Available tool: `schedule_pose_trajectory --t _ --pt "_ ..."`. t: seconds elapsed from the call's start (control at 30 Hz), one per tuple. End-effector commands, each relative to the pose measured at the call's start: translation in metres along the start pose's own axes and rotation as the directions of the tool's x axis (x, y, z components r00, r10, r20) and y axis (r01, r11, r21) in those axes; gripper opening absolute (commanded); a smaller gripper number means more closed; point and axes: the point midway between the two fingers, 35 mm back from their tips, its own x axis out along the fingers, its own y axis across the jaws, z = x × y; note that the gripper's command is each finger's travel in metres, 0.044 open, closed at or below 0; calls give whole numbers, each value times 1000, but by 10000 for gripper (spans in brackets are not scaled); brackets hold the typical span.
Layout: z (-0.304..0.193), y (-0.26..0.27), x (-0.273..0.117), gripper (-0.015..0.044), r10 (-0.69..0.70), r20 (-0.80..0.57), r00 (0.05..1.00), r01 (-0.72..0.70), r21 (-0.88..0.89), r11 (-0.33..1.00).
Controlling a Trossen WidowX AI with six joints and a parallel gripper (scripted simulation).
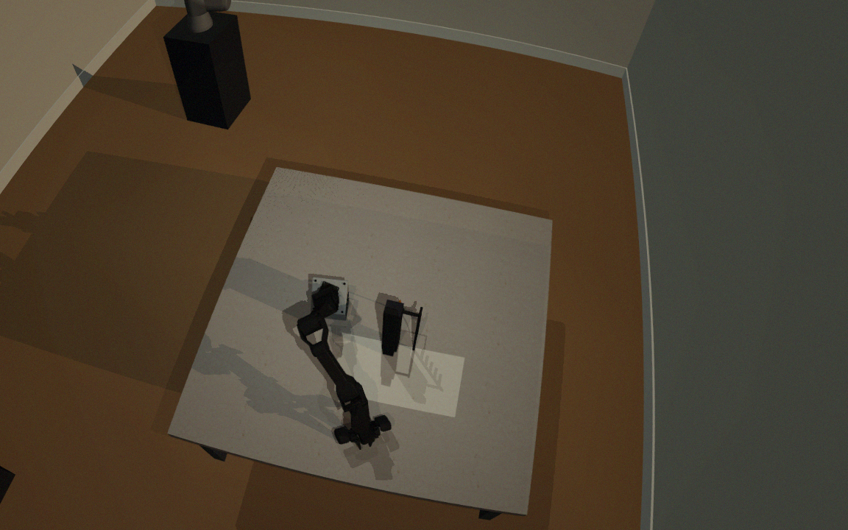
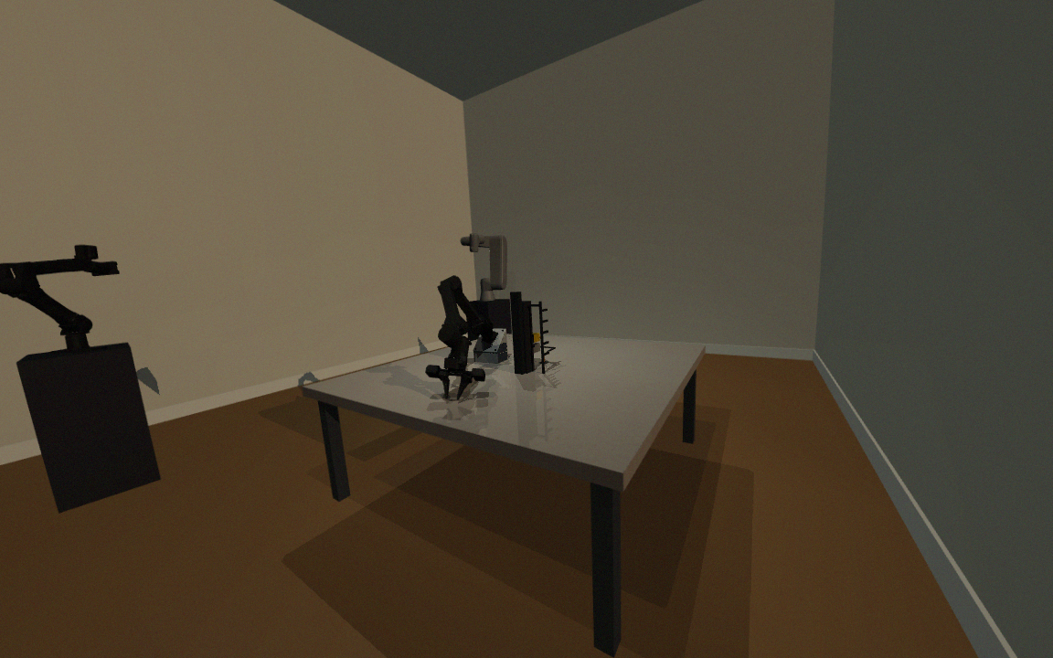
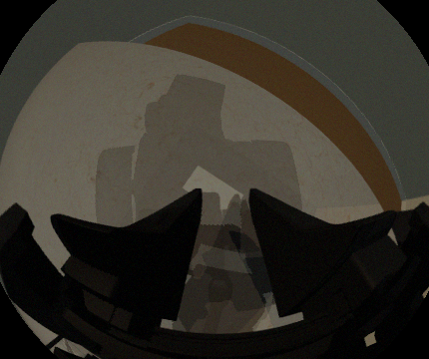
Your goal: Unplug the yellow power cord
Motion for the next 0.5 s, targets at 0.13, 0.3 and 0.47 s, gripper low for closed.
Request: schedule_pose_trajectory --t 0.13,0.3,0.47 --pt "10 81 -21 160 190 10 982 -186 -157 970" --pt "15 132 -44 160 307 13 952 -293 -262 919" --pt "17 179 -72 160 419 10 908 -386 -369 846"
